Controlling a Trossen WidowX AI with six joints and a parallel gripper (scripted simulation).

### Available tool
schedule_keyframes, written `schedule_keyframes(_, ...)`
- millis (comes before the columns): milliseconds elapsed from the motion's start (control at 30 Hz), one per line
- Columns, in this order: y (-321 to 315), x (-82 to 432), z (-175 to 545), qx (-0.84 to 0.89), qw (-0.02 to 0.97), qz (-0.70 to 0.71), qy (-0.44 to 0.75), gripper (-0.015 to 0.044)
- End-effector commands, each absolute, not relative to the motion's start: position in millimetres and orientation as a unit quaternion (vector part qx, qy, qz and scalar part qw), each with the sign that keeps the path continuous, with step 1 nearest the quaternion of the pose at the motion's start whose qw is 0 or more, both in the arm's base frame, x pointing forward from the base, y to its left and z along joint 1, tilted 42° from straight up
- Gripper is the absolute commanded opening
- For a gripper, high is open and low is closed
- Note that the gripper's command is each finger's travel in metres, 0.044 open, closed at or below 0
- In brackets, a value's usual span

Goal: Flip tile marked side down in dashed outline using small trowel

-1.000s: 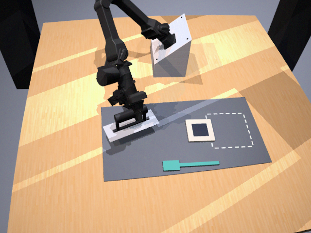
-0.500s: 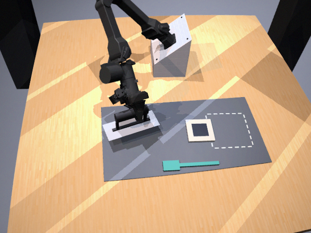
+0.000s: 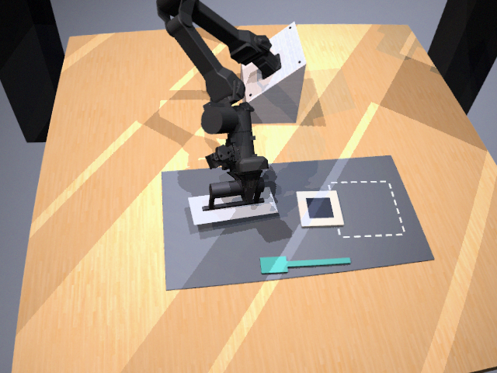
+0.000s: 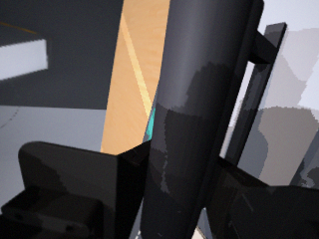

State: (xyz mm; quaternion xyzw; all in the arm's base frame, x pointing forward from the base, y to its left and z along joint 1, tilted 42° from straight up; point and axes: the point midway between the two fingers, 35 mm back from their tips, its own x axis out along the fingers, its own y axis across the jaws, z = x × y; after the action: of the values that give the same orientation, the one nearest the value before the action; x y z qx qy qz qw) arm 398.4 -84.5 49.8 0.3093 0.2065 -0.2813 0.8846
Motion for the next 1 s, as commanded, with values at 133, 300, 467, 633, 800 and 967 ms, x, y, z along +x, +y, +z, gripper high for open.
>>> schedule_keyframes(133,-58,394,33,0.325,0.886,-0.295,0.148,0.0)
schedule_keyframes(300,-47,386,25,0.336,0.884,-0.302,0.117,0.0)
schedule_keyframes(467,-46,386,25,0.336,0.884,-0.303,0.115,0.0)
schedule_keyframes(633,-48,387,22,0.336,0.884,-0.303,0.116,0.0)
schedule_keyframes(800,-52,389,15,0.336,0.884,-0.303,0.116,0.0)
schedule_keyframes(967,-56,391,8,0.336,0.884,-0.303,0.116,0.0)
